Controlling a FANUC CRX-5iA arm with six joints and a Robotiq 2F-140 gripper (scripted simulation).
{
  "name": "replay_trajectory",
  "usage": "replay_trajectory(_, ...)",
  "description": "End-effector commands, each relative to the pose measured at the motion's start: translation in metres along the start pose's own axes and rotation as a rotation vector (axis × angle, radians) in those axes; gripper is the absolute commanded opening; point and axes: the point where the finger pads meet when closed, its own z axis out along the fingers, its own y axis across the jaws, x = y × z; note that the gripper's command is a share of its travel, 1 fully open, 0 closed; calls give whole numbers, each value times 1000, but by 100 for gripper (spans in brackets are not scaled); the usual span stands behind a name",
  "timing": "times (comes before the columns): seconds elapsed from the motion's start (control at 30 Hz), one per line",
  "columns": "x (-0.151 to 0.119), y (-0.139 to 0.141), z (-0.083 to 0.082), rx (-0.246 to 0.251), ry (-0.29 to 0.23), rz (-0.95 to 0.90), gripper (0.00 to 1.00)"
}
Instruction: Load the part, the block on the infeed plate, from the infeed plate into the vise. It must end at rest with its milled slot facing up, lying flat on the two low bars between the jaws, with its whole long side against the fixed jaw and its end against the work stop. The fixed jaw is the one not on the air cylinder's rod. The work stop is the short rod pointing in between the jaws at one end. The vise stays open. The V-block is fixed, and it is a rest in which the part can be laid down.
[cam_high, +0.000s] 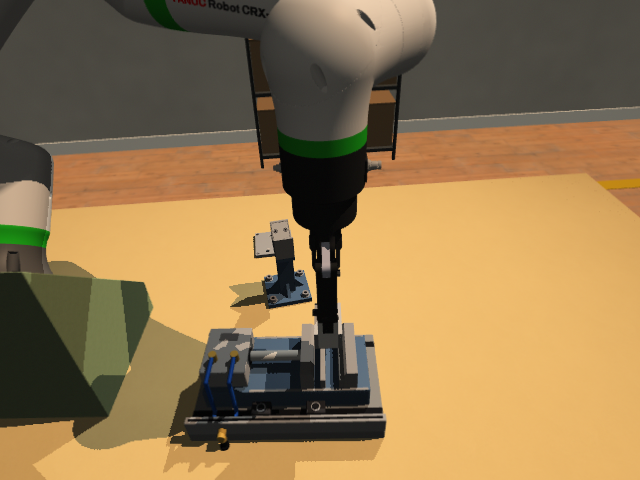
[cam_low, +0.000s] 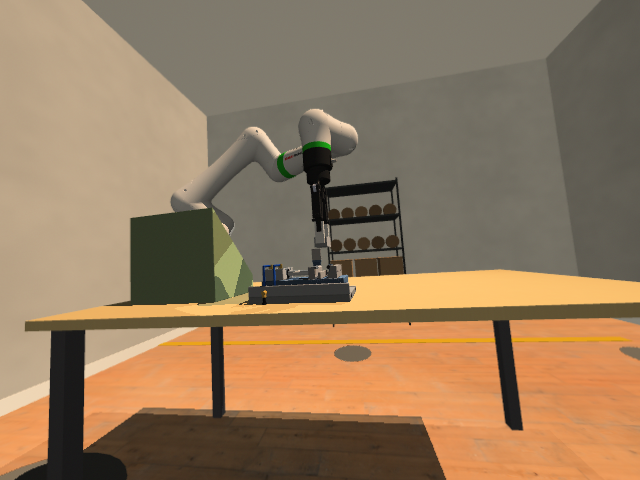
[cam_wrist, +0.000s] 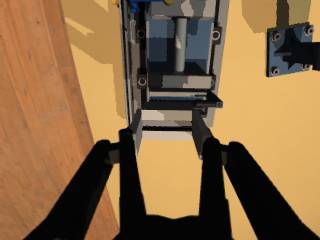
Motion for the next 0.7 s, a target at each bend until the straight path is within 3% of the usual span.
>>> replay_trajectory(0.0,0,0,6,0,-1,0,0)
replay_trajectory(0.67,-1,0,26,0,-1,0,0)
